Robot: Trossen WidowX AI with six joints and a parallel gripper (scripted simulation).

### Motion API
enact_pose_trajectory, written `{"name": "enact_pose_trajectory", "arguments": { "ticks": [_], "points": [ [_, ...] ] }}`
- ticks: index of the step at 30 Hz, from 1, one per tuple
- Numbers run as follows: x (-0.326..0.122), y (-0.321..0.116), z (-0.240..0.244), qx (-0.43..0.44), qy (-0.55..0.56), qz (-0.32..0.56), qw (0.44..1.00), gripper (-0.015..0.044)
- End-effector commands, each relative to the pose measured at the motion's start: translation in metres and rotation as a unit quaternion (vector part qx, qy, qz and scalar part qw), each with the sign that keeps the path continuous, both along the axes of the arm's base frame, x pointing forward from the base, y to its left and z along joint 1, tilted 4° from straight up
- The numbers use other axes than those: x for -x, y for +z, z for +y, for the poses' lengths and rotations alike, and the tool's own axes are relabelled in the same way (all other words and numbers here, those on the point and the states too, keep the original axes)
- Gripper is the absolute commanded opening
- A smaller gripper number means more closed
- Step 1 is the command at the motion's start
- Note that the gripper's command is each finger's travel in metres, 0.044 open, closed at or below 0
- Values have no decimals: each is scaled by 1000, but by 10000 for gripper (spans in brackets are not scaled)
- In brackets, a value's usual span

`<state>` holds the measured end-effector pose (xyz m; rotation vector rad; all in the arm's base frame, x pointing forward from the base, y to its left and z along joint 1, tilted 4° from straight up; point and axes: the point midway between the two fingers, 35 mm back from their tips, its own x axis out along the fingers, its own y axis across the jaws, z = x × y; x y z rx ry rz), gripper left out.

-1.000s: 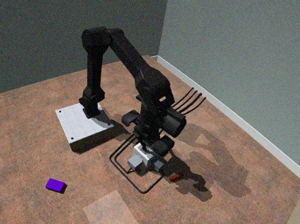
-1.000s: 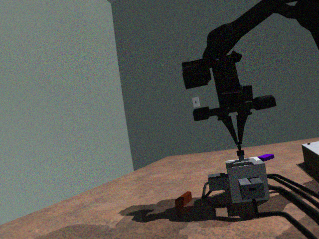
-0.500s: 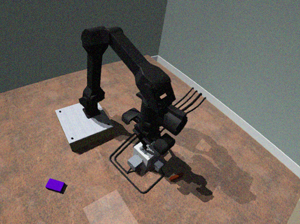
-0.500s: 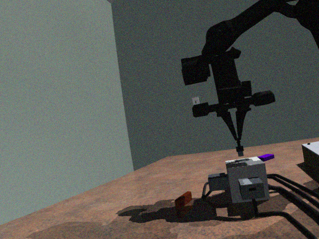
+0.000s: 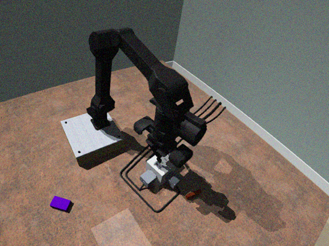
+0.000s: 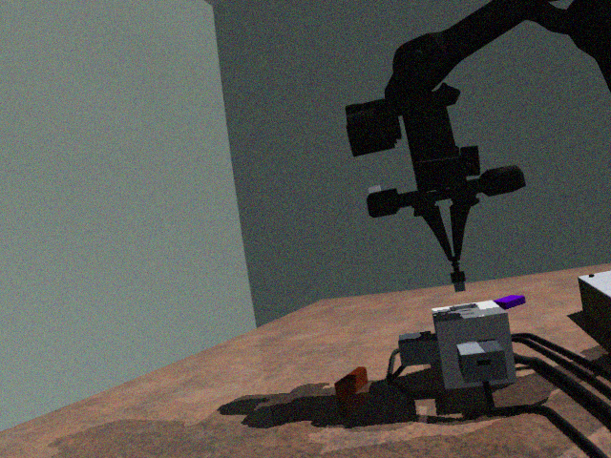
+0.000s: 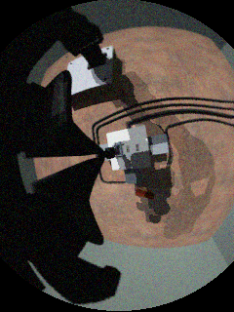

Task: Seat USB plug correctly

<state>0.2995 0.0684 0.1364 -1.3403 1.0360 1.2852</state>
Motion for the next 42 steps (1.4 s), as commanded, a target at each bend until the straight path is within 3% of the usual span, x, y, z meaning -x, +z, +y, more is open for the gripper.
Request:
{"name": "enact_pose_trajectory", "arguments": {
  "ticks": [1, 7, 21, 42],
  "points": [
    [0, 4, 0, 0, 1, -2, 1000, 0],
    [0, 2, 0, -2, -27, 1, 1000, 0],
    [0, 1, 0, -17, -212, 9, 977, 0],
    [0, 1, 0, -38, -468, 21, 882, 0]
  ]
}}
